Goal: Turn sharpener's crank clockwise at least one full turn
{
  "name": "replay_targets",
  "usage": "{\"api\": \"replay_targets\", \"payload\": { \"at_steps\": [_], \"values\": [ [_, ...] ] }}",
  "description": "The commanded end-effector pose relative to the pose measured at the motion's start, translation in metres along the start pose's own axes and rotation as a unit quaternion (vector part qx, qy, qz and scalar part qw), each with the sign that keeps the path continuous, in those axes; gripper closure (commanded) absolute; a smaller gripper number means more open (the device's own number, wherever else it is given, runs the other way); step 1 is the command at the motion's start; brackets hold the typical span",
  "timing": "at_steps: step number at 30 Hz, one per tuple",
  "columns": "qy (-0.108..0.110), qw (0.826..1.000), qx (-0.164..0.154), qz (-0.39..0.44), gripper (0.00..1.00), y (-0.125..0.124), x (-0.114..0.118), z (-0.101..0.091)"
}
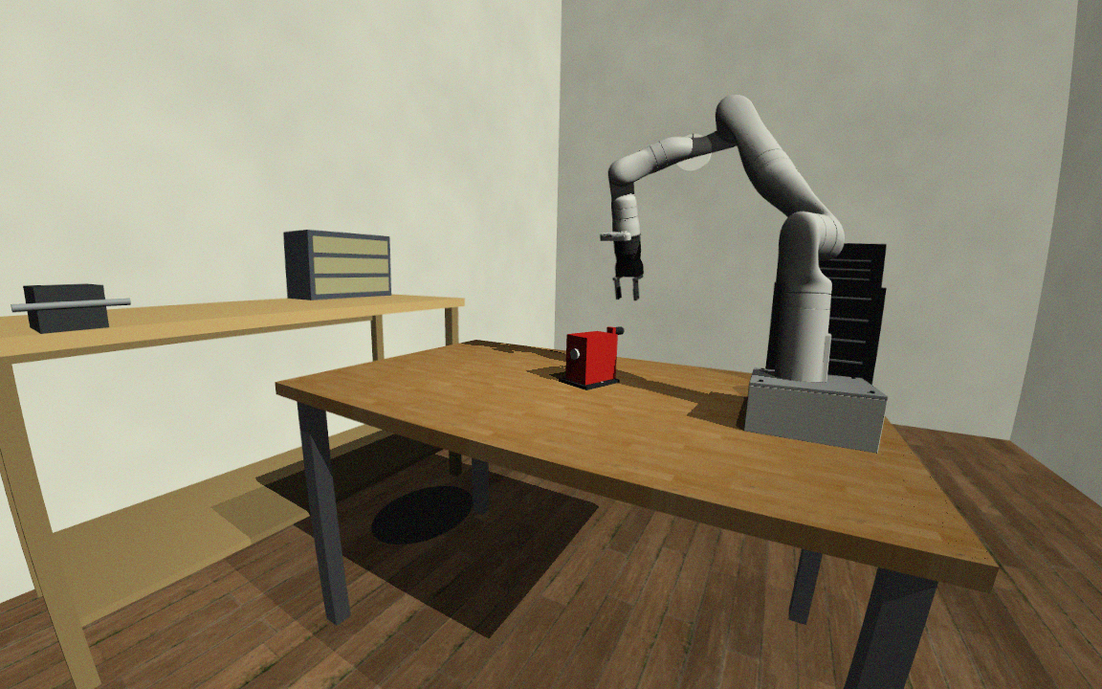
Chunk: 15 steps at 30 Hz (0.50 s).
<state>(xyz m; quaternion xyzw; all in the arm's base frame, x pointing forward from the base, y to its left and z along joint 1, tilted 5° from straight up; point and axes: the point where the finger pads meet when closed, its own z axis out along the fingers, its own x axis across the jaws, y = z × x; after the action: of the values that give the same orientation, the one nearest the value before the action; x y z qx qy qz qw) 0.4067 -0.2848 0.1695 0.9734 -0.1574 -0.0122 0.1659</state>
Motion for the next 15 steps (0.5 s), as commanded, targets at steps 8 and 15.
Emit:
{"api": "replay_targets", "payload": {
  "at_steps": [8,15],
  "values": [
    [0.0,1.0,0.02,0.016,0.0,-0.009,-0.004,0.0],
    [-0.001,0.999,0.03,0.023,0.0,-0.014,-0.006,0.0]
  ]
}}
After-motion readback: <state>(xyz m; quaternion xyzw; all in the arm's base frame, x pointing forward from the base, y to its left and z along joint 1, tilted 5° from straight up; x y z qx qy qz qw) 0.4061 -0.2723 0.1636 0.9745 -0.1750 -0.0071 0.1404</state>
